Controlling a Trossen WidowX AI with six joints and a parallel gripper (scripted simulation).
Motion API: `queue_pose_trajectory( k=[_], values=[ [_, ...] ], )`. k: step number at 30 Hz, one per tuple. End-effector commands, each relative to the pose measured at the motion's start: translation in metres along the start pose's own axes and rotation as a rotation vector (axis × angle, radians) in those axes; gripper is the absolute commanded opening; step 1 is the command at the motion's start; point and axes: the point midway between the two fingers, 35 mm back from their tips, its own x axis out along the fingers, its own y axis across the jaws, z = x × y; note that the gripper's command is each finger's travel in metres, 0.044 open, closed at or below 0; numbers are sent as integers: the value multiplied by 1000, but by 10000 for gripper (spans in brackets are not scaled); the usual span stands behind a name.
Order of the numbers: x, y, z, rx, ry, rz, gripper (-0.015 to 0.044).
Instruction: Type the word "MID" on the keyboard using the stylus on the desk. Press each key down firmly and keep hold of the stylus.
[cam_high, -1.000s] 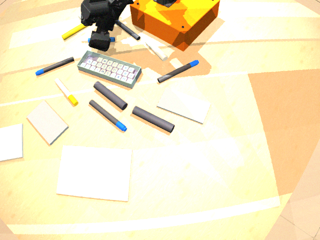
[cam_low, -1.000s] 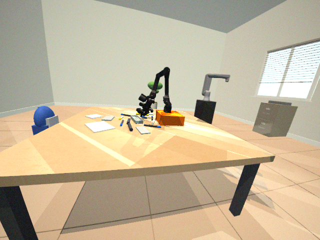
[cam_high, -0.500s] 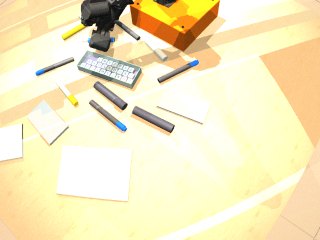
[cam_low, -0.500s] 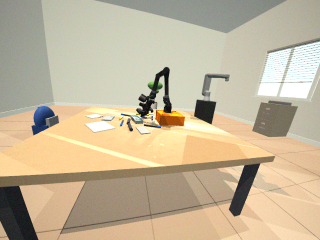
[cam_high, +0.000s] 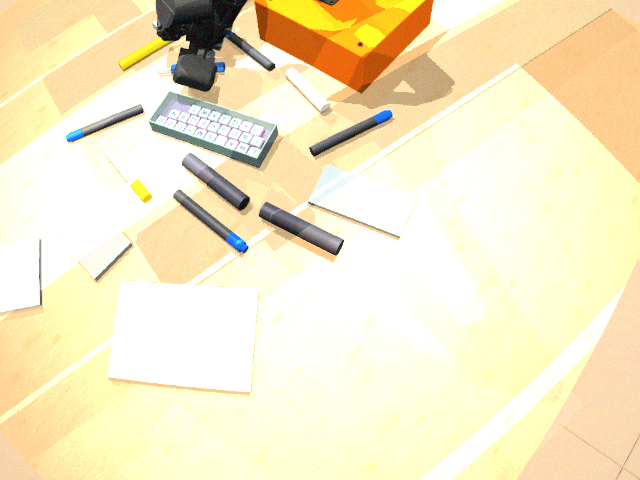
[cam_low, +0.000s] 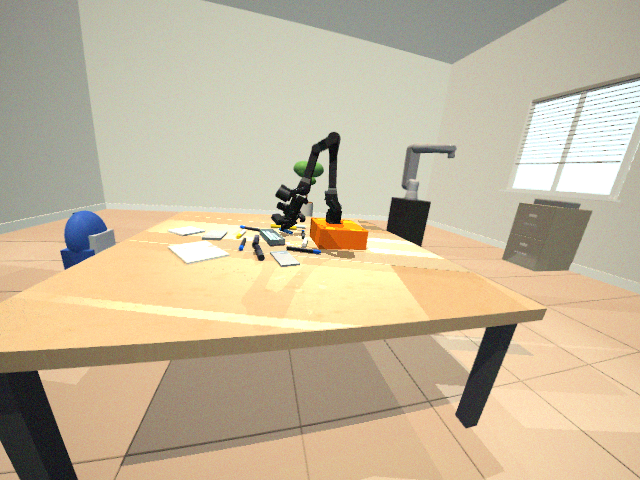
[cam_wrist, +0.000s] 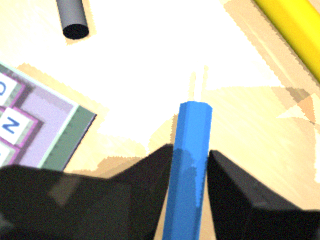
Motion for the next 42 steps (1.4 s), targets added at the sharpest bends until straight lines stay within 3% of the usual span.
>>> queue_pose_trajectory(
  k=[1,11,18,42],
  values=[
    [-9,2,9,2,-8,6,0],
    [-36,1,23,3,-9,7,0],
    [-35,3,22,-28,-8,-3,0],
    [-57,65,14,-1287,104,-260,0]
  ],
)
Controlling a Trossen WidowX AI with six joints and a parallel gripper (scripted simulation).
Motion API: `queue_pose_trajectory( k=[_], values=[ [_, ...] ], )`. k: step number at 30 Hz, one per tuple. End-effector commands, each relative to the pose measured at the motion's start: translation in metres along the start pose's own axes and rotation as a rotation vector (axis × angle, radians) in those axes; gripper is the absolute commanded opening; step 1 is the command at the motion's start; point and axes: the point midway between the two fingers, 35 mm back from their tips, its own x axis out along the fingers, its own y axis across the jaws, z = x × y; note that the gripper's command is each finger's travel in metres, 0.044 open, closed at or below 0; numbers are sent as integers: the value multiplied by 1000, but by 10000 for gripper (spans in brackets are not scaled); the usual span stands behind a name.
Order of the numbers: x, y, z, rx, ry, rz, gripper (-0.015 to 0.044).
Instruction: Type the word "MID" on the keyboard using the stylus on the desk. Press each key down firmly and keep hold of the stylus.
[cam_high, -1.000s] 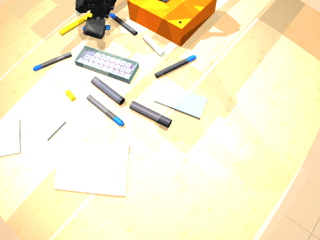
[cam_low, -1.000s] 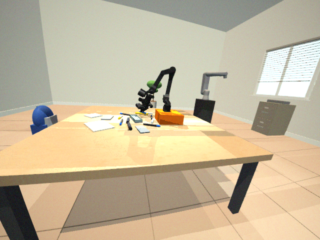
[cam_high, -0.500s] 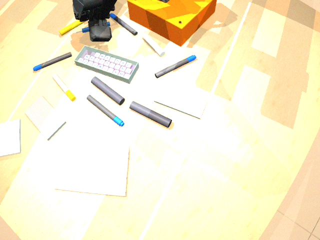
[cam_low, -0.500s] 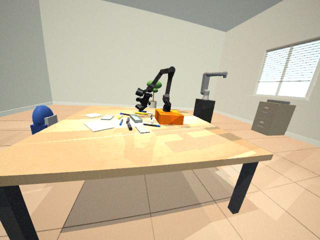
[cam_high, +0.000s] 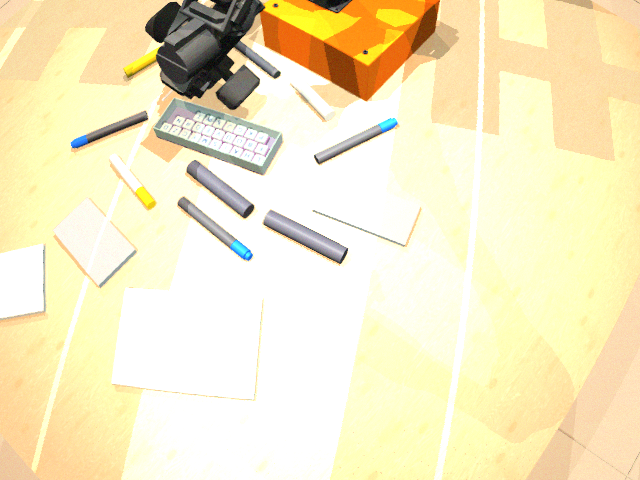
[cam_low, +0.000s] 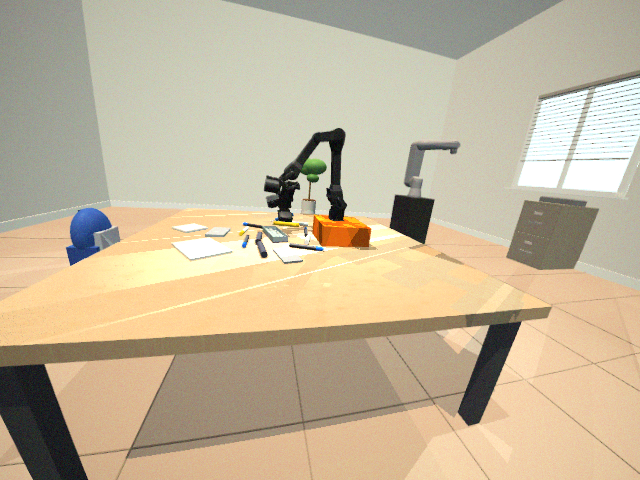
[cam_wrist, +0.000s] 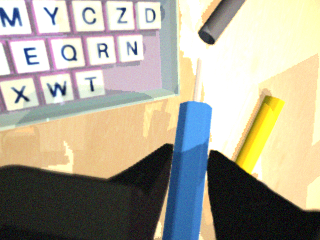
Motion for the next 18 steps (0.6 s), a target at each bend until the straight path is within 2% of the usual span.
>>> queue_pose_trajectory(
  k=[1,18],
  values=[
    [-8,7,9,-243,29,-50,0],
    [-50,30,42,-1172,174,-255,0]
  ],
)
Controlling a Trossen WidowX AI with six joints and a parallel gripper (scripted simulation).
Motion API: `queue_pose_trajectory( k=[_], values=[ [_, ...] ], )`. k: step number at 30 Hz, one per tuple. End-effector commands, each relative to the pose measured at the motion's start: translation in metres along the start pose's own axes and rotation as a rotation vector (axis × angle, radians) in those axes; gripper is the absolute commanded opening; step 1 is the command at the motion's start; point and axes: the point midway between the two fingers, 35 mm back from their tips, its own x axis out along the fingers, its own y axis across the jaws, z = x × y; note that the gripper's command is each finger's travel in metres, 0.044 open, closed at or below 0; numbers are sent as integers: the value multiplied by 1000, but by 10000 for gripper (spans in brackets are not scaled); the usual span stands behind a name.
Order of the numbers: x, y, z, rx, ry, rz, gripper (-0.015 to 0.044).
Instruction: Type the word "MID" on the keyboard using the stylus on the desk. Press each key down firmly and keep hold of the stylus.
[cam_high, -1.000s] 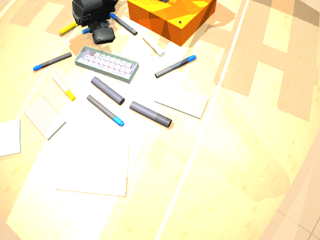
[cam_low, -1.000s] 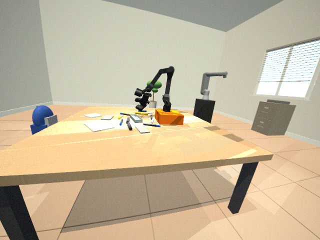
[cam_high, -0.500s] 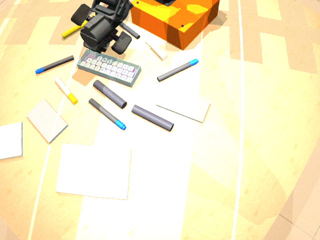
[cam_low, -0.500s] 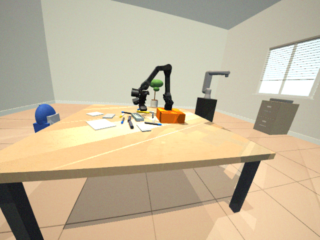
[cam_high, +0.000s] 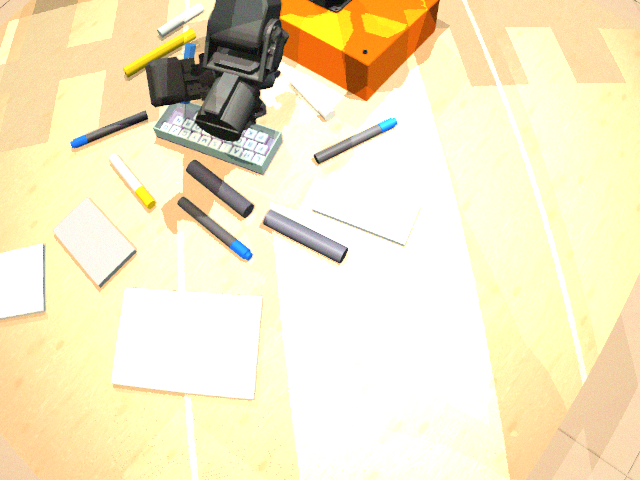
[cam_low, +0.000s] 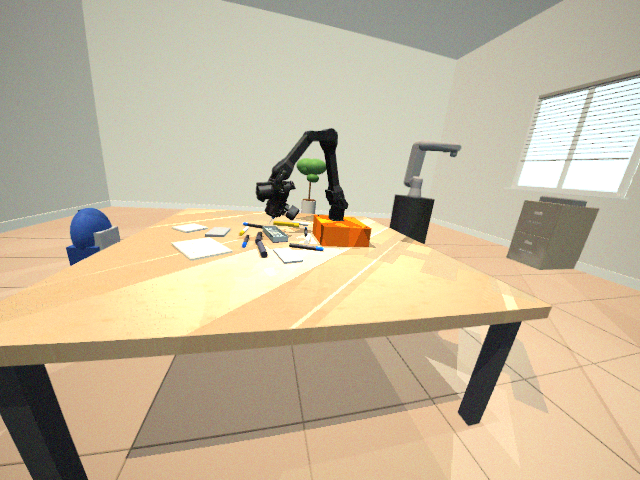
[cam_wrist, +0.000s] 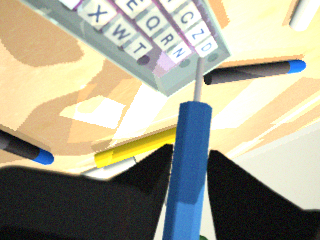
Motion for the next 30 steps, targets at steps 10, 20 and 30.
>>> queue_pose_trajectory(
  k=[10,20,30],
  values=[
    [-44,-13,27,-704,165,-141,0],
    [-45,-13,28,-713,167,-143,0],
    [-22,3,48,-713,167,-142,0]
  ],
)
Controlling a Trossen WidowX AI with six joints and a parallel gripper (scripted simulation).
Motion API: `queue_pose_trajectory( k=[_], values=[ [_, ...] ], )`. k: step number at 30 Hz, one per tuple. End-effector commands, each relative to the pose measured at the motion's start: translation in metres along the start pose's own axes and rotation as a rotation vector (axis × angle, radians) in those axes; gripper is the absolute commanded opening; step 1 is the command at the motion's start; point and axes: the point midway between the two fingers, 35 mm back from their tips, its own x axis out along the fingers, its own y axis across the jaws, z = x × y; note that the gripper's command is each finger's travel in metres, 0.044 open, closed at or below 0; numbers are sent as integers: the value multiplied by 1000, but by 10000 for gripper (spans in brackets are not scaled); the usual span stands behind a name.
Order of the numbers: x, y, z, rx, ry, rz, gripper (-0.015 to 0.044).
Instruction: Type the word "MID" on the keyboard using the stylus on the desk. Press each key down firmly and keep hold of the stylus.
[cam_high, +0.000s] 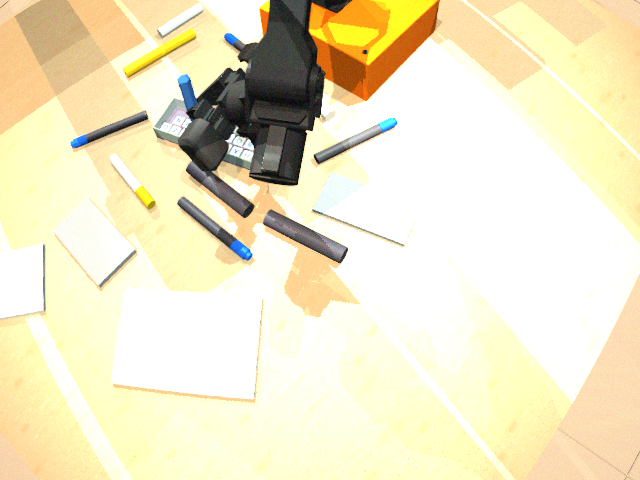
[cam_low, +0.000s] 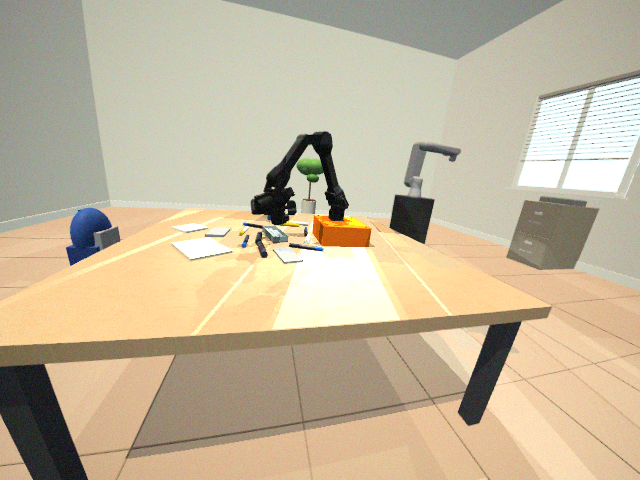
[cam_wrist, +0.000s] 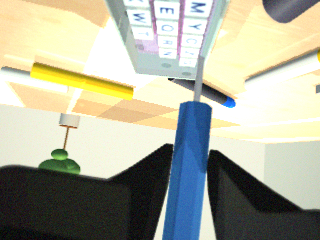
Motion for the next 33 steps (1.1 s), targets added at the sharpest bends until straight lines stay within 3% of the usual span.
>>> queue_pose_trajectory(
  k=[1,9,12,33],
  values=[
    [9,4,13,-17,6,8,0],
    [9,4,13,-17,6,8,0],
    [11,5,15,-17,7,8,79],
    [14,5,20,-17,7,8,81]
  ],
)
